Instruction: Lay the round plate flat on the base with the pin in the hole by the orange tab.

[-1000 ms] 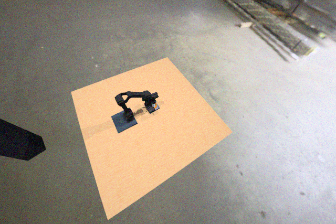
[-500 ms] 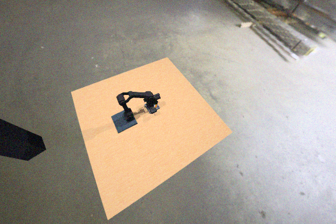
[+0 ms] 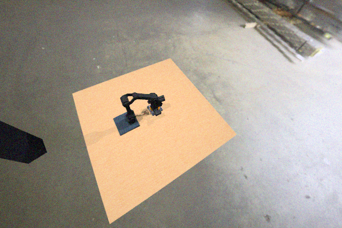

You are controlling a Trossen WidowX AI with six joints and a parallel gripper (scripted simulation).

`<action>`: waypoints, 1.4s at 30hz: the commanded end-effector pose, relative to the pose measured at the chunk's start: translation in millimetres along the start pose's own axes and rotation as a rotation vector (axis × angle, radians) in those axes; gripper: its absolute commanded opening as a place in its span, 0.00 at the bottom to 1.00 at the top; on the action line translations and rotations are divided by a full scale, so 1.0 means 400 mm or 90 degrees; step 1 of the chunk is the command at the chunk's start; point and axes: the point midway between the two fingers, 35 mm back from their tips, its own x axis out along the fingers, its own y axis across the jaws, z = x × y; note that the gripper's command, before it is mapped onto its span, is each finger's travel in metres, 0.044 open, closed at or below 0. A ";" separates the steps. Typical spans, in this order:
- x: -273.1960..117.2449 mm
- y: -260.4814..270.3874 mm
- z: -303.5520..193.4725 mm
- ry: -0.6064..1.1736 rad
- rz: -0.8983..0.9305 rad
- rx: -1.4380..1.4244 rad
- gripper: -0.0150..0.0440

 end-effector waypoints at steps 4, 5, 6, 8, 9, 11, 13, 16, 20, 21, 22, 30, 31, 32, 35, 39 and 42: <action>-0.002 -0.009 0.019 -0.004 -0.002 -0.002 0.25; -0.003 -0.010 0.021 -0.004 -0.002 -0.002 0.25; -0.003 -0.010 0.022 -0.004 -0.002 -0.002 0.25; -0.003 -0.011 0.025 -0.004 -0.002 -0.002 0.25; -0.003 -0.012 0.027 -0.004 -0.002 -0.002 0.25; -0.003 -0.012 0.029 -0.004 -0.002 -0.002 0.25; -0.003 -0.013 0.032 -0.004 -0.002 -0.002 0.25; -0.003 -0.014 0.037 -0.004 -0.002 -0.002 0.25; -0.002 -0.016 0.043 -0.004 -0.002 -0.002 0.25; -0.002 -0.016 0.044 -0.004 -0.002 -0.002 0.25; -0.001 -0.016 0.045 -0.004 -0.002 -0.002 0.25; -0.038 -0.016 0.047 -0.004 -0.002 -0.002 0.25; -0.051 -0.016 0.047 -0.004 -0.002 -0.002 0.25; -0.064 -0.015 0.045 -0.004 -0.002 -0.002 0.25; -0.100 -0.014 0.039 -0.004 -0.002 -0.002 0.25; -0.087 -0.014 0.039 -0.003 -0.001 0.000 0.25; -0.087 -0.014 0.039 -0.003 -0.001 0.000 0.25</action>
